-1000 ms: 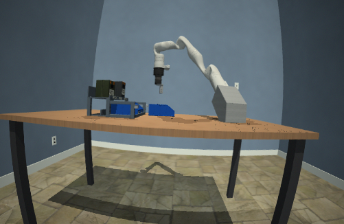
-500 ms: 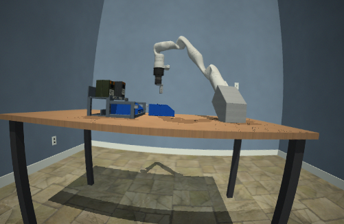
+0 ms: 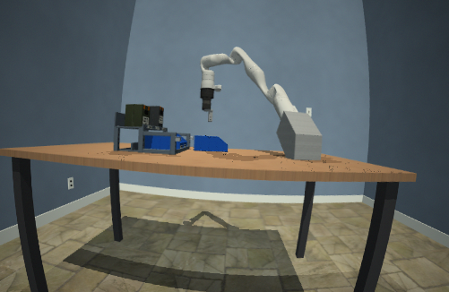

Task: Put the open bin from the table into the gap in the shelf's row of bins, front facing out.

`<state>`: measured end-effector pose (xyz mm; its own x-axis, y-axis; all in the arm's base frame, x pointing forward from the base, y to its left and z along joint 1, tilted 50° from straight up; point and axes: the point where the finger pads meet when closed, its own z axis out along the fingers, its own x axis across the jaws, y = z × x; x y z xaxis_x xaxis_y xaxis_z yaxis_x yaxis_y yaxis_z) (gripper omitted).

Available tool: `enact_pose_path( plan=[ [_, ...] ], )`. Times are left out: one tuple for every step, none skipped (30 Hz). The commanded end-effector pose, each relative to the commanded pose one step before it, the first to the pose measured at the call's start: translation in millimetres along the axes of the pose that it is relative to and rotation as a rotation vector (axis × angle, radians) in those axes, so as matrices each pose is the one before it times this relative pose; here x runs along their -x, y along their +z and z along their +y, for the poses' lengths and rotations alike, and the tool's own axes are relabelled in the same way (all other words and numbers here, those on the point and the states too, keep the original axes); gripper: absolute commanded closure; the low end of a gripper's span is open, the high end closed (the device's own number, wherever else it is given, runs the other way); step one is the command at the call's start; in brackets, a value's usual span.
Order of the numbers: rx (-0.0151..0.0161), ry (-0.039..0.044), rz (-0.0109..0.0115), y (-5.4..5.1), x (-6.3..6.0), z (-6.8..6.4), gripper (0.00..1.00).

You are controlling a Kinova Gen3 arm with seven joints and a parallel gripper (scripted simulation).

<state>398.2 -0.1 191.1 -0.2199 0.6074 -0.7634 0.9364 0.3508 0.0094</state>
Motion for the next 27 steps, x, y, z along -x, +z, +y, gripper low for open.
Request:
enact_pose_path(
  plan=[
    [0.00145, -0.00026, 0.00039, -0.14, -0.25, 0.37, 0.45],
    [0.00001, -0.00002, -0.00001, 0.31, 0.00, 0.00, 0.45],
    [0.00001, -0.00002, -0.00001, 0.40, 0.00, 0.00, 0.45],
    [0.00001, -0.00003, -0.00001, 0.50, 0.00, 0.00, 0.45],
    [0.00001, -0.00004, 0.00000, 0.60, 0.00, 0.00, 0.45],
    [0.00001, -0.00005, 0.00000, 0.70, 0.00, 0.00, 0.45],
    [0.00001, -0.00006, 0.00000, 0.80, 0.00, 0.00, 0.45],
    [0.00001, -0.00007, 0.00001, 0.91, 0.00, -0.01, 0.45],
    [0.00001, 0.00000, -0.00001, 1.03, 0.00, 0.01, 0.45],
    [0.00000, 0.00001, -0.00001, 1.13, 0.00, 0.00, 0.45],
    [0.00000, 0.00000, 0.00000, 1.24, 0.00, 0.00, 0.45],
    [-0.00001, -0.00001, 0.00001, 1.34, 0.00, -0.01, 0.45],
    [0.00001, 0.00001, -0.00001, 1.44, 0.00, 0.01, 0.45],
    [0.00000, 0.00000, 0.00000, 0.00, 0.00, 0.00, 0.45],
    [0.00000, 0.00000, 0.00000, 0.00, 0.00, 0.00, 0.45],
    [0.00000, 0.00000, -0.00001, 1.54, 0.00, 0.00, 0.45],
    [-0.00001, -0.00001, 0.00001, 1.63, 0.00, -0.01, 0.45],
    [0.00000, 0.00000, -0.00001, 1.71, 0.00, 0.00, 0.45],
    [0.00000, 0.00000, 0.00000, 1.79, 0.00, 0.00, 0.45],
    [-0.00001, -0.00001, 0.00002, 1.86, 0.00, -0.01, 0.45],
    [0.00001, 0.00001, -0.00002, 1.93, 0.01, 0.01, 0.45],
    [0.00000, 0.00000, 0.00000, 1.98, 0.00, 0.00, 0.45],
    [0.00000, 0.00000, 0.00000, 2.03, 0.00, 0.00, 0.45],
    [0.00000, 0.00000, -0.00001, 2.07, 0.00, 0.00, 0.45],
    [-0.00001, -0.00001, 0.00002, 2.10, 0.00, -0.01, 0.45],
    [0.00001, 0.00001, -0.00002, 2.13, 0.01, 0.01, 0.45],
    [-0.00001, -0.00001, 0.00001, 2.14, 0.00, -0.01, 0.45]
  ],
)
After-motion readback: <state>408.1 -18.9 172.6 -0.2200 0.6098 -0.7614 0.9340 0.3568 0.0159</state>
